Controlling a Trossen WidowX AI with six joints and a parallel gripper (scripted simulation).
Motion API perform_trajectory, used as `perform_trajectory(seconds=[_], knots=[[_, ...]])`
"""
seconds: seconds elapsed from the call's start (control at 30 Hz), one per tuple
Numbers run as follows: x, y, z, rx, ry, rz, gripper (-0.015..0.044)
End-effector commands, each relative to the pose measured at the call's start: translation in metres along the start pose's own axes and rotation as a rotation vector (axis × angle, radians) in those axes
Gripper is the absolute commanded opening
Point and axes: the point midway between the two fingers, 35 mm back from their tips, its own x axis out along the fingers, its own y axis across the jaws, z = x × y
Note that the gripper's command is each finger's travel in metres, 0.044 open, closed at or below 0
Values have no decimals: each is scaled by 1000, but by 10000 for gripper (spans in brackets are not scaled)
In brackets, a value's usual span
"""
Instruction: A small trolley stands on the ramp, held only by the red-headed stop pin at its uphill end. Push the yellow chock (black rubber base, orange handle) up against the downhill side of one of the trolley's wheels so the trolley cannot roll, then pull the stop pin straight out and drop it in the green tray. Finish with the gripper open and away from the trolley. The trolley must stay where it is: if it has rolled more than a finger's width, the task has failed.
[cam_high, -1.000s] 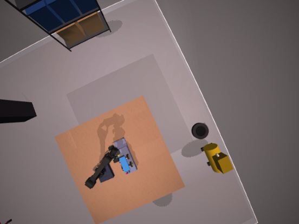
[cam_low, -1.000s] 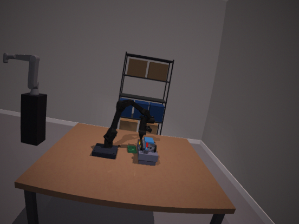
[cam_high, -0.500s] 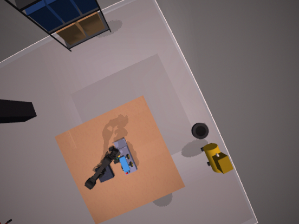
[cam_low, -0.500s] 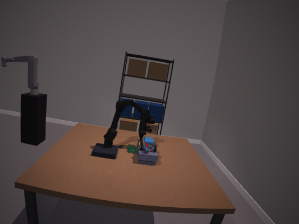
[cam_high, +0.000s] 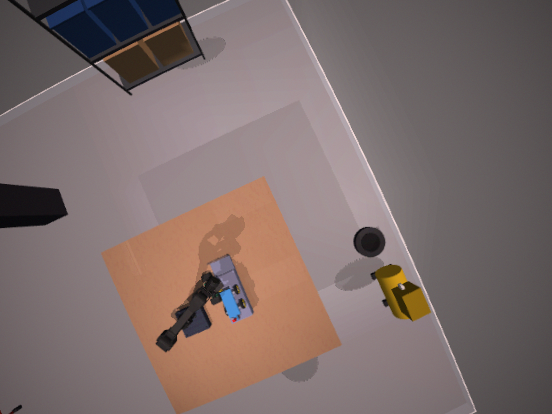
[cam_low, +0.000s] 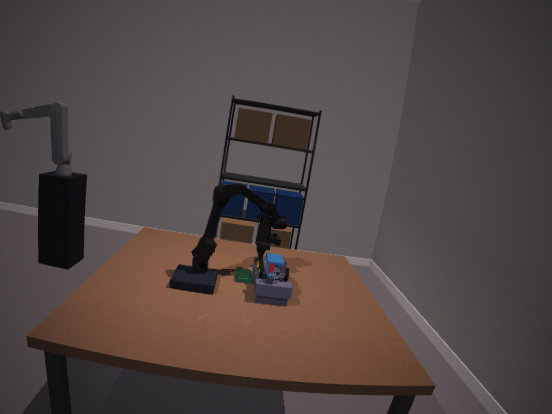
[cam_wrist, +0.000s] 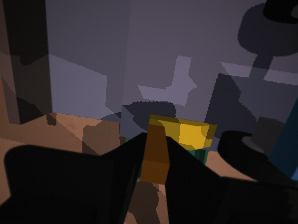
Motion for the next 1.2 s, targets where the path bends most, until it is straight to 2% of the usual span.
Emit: perform_trajectory(seconds=[0.0, 0.8, 1.03, 1.17], knots=[[0, -5, 0, -4, -1, -8, 0], [-1, -12, 0, -4, 0, -1, 0], [-1, -12, 0, -4, 0, -1, 184], [-2, -12, 0, -4, 0, -1, 190]])
